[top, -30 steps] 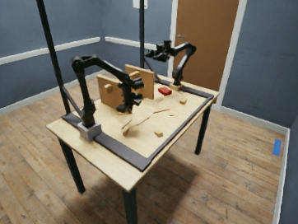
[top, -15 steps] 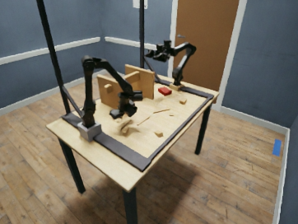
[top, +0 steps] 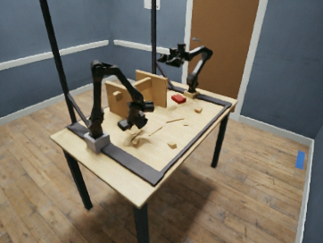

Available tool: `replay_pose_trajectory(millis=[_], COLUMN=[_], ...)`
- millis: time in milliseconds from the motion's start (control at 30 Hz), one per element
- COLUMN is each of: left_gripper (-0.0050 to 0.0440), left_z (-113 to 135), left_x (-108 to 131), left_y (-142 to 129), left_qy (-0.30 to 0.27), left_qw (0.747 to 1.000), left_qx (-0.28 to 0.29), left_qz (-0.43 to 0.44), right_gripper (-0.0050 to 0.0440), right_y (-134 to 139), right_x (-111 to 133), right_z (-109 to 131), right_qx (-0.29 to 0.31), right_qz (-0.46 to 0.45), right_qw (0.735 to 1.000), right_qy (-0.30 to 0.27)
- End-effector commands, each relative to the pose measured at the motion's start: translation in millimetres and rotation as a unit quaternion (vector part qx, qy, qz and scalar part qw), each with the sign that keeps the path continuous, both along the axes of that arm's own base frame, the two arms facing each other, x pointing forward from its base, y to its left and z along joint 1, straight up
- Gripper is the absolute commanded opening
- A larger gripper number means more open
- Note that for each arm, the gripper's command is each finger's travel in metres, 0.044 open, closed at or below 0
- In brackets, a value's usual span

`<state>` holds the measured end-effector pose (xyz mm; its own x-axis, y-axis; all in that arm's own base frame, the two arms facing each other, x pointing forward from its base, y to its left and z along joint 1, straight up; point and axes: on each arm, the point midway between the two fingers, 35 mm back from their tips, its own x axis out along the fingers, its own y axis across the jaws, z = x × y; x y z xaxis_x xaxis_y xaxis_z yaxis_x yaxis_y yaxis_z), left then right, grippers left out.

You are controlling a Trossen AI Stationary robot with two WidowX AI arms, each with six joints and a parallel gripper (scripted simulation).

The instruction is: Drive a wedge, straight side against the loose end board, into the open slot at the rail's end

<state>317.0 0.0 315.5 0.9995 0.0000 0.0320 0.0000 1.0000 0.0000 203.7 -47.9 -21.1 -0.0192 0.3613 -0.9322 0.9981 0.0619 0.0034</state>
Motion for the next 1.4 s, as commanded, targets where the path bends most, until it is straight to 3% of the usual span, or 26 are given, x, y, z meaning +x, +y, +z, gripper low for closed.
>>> replay_pose_trajectory(millis=[0, 900, 933, 1367], left_gripper=[0.04, 0.04, 0.04, 0.04], left_z=[7.4, 7.4, 7.4, 7.4], left_x=[-1.3, -1.3, -1.3, -1.3], left_y=[0.0, 0.0, 0.0, 0.0], left_qy=[-0.009, -0.009, -0.009, -0.009], left_qw=[1.0, 1.0, 1.0, 1.0], left_qx=[0.0, 0.0, 0.0, 0.0], left_qz=[0.0, 0.0, 0.0, 0.0], right_gripper=[-0.005, -0.005, 0.009, 0.009], right_y=[0.9, 0.8, 0.9, 0.8], right_x=[-1.9, -1.9, -2.0, -1.9], right_z=[-6.5, -24.8, -23.0, -23.0], right_qx=[0.0, -0.001, -0.001, 0.0], right_qz=[-0.002, -0.003, -0.003, -0.003], right_qw=[1.0, 1.0, 1.0, 1.0], right_qy=[0.005, 0.005, 0.005, 0.005])
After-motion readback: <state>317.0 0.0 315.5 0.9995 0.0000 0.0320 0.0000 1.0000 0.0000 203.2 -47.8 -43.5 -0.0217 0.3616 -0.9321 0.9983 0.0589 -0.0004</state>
